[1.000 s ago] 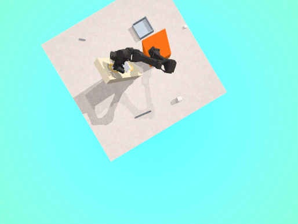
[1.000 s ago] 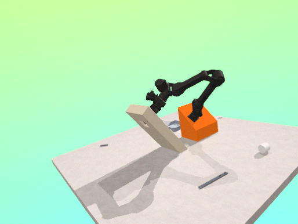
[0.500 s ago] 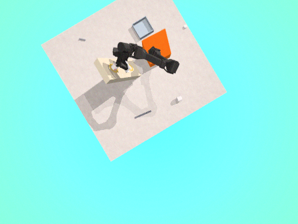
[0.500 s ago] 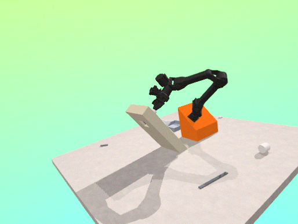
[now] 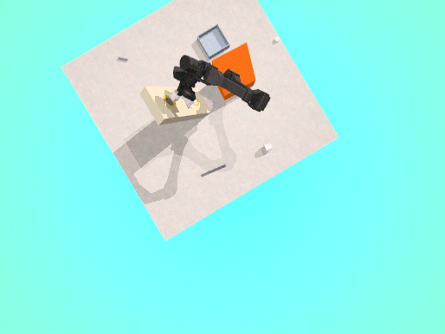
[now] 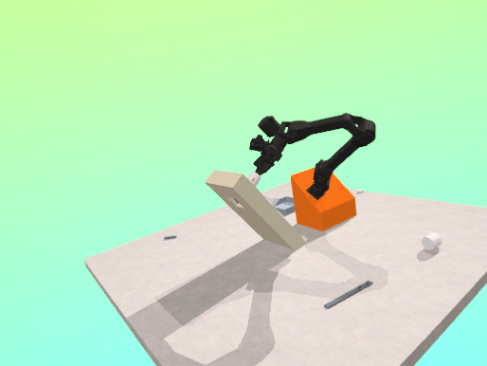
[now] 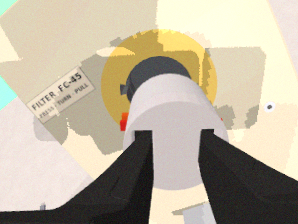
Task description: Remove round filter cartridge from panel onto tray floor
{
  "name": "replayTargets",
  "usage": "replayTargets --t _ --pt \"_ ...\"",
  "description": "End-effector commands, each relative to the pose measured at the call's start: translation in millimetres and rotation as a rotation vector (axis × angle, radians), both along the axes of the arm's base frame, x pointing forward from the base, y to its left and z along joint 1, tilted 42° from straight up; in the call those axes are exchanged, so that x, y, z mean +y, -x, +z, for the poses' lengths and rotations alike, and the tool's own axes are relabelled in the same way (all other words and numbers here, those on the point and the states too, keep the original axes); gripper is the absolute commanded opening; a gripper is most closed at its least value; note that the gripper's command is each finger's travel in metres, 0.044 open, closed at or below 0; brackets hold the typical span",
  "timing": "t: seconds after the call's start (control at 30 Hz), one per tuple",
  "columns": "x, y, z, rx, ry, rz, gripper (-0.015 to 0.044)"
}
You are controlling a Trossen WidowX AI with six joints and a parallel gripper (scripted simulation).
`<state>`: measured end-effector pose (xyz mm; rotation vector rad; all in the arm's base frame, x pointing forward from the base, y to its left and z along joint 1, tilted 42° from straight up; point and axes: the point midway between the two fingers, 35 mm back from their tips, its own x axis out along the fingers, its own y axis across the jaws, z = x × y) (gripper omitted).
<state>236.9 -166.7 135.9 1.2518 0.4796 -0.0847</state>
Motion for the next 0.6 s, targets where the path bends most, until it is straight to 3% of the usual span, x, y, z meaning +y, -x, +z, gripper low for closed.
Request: replayTargets --t 0.0,0.57 --pt "8.0 4.4 -7.4 -0.006 0.004 0.001 0.0" --pt "46.8 22.0 -46.7 -0.005 0.003 0.001 0.0"
